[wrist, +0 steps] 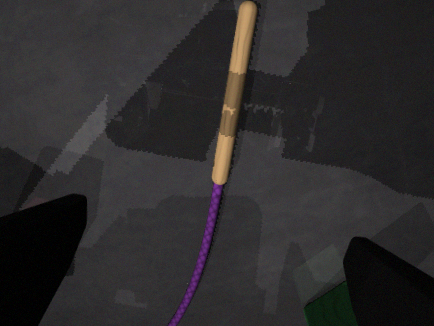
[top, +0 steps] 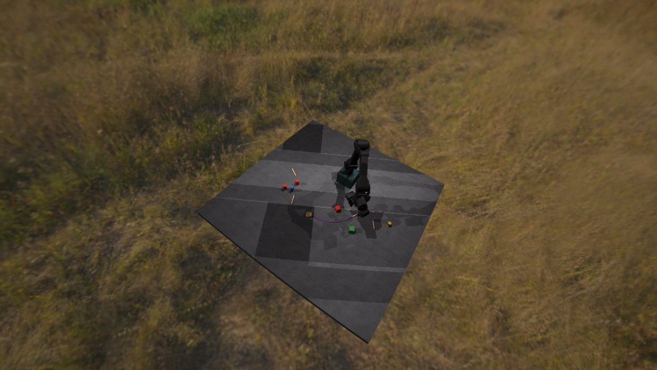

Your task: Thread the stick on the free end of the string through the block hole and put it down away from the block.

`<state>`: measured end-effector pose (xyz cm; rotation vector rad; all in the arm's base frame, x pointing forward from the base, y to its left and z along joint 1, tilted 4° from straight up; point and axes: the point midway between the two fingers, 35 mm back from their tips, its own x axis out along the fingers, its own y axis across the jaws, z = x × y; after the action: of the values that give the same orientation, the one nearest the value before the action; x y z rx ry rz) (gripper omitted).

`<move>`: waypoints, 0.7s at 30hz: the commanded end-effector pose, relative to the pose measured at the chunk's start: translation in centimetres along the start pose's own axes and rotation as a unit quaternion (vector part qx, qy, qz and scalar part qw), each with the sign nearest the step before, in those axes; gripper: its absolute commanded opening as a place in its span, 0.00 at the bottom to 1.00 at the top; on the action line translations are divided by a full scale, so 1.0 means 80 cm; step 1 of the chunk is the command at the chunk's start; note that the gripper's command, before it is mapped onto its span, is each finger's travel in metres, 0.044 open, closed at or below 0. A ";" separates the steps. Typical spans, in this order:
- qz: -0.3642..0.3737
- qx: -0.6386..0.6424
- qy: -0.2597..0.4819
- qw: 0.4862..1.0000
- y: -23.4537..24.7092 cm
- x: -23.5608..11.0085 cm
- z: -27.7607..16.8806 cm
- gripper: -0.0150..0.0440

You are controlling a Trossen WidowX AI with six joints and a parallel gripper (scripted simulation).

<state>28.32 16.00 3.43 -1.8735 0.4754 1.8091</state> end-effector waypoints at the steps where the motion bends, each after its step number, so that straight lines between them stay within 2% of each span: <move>1: 0.001 -0.008 0.002 1.000 -0.001 -0.001 0.000 0.82; 9: 0.001 -0.008 0.002 1.000 -0.001 -0.001 0.000 0.47; 21: 0.001 -0.008 0.002 1.000 -0.001 0.000 0.000 0.46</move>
<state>28.34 16.16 3.49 -1.8794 0.4673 1.8115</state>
